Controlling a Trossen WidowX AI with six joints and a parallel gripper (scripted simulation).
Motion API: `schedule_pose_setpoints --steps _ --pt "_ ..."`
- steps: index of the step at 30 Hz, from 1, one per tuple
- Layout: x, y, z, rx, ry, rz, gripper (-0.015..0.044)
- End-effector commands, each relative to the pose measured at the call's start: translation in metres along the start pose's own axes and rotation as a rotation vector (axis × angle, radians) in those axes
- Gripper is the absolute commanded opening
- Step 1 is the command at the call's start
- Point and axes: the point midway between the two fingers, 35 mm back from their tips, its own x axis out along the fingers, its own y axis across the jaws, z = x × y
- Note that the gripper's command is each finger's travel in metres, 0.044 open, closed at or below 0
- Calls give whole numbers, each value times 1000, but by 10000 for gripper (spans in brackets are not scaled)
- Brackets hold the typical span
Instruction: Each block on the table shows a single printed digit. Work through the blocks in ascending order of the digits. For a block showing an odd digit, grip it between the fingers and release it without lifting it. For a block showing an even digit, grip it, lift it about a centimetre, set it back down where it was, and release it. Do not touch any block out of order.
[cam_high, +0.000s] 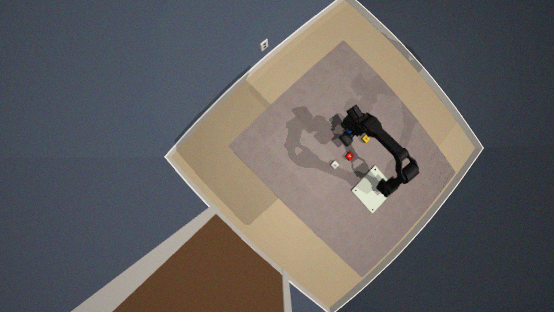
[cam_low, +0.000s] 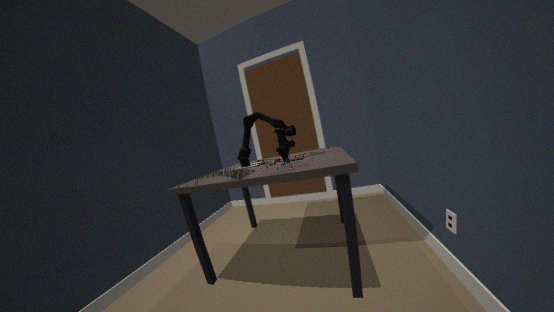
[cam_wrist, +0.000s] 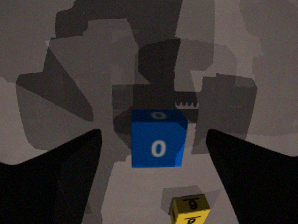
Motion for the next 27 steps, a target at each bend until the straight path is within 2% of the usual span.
schedule_pose_setpoints --steps 1,4,27 --pt "3 0 -1 -4 6 1 190" --pt "3 0 -1 -4 6 1 120" --pt "3 0 -1 -4 6 1 120"
